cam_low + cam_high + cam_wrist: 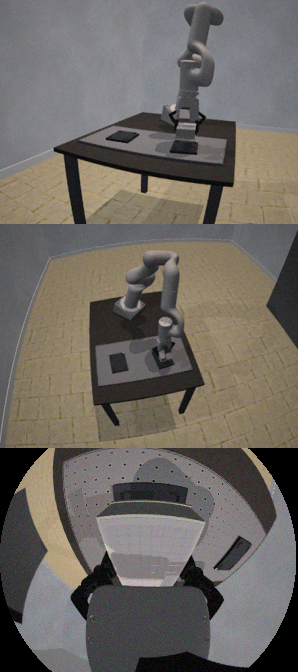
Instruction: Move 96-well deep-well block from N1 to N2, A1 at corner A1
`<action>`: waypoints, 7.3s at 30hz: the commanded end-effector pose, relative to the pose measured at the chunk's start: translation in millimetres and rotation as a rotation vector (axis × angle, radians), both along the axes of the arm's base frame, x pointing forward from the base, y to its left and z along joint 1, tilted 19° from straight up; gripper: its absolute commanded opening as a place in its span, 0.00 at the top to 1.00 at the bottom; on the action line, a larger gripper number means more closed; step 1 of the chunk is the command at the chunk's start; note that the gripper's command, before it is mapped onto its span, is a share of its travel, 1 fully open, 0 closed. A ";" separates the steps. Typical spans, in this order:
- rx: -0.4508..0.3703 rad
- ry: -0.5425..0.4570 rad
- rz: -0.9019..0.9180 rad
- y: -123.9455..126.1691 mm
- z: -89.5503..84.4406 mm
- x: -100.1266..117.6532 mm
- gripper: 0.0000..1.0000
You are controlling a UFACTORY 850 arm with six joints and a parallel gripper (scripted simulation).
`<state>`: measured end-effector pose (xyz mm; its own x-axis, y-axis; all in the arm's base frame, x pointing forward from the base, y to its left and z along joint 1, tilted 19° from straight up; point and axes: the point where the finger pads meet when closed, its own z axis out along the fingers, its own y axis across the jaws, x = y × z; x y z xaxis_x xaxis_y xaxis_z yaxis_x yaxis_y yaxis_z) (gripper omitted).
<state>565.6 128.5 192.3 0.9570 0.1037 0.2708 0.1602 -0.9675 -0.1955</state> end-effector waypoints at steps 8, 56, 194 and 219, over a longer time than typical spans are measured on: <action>0.000 -0.001 0.000 -3.4 15.1 -2.9 1.00; 0.020 0.018 -0.079 -69.4 18.8 -11.5 1.00; 0.019 0.018 -0.079 -328.7 -61.6 -23.5 1.00; 0.019 0.018 -0.079 -319.7 -97.7 -14.1 1.00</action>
